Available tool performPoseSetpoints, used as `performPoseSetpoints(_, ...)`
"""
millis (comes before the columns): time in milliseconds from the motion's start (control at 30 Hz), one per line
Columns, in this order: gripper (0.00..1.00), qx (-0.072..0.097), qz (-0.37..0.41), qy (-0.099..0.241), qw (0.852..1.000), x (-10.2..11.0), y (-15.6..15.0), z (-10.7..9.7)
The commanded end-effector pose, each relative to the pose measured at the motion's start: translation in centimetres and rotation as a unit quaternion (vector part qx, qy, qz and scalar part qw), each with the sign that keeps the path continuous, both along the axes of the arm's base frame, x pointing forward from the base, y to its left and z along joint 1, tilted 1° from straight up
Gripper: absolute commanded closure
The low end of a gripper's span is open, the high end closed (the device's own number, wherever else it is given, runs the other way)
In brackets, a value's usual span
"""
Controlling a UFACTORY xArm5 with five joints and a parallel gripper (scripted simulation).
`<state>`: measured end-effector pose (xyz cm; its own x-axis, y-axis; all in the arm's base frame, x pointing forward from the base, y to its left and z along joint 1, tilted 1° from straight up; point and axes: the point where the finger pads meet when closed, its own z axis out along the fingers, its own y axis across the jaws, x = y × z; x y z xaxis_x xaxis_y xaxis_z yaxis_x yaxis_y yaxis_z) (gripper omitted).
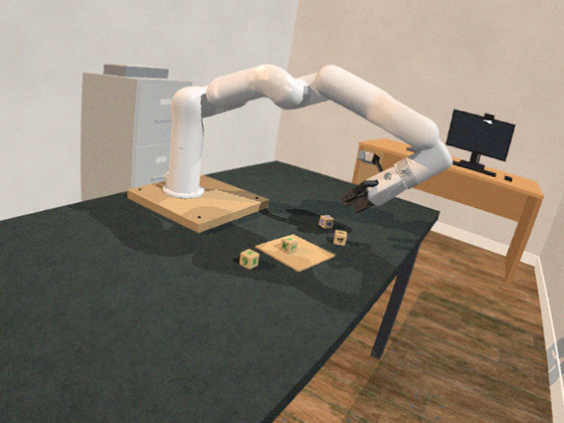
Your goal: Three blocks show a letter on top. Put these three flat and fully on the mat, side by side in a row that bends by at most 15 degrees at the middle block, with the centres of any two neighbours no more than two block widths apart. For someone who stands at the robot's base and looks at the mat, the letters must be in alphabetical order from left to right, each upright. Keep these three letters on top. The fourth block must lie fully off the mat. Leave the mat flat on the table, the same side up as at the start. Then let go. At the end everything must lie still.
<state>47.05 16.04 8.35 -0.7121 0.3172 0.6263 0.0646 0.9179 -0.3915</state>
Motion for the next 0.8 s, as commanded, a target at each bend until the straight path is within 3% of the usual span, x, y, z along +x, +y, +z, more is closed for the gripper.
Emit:
performPoseSetpoints(0, 0.00, 0.017, 0.024, 0.020, 0.999, -0.21, 0.31, -0.40)
performPoseSetpoints(767, 0.00, 0.024, 0.033, 0.026, 0.999, -0.36, 0.41, -0.63)
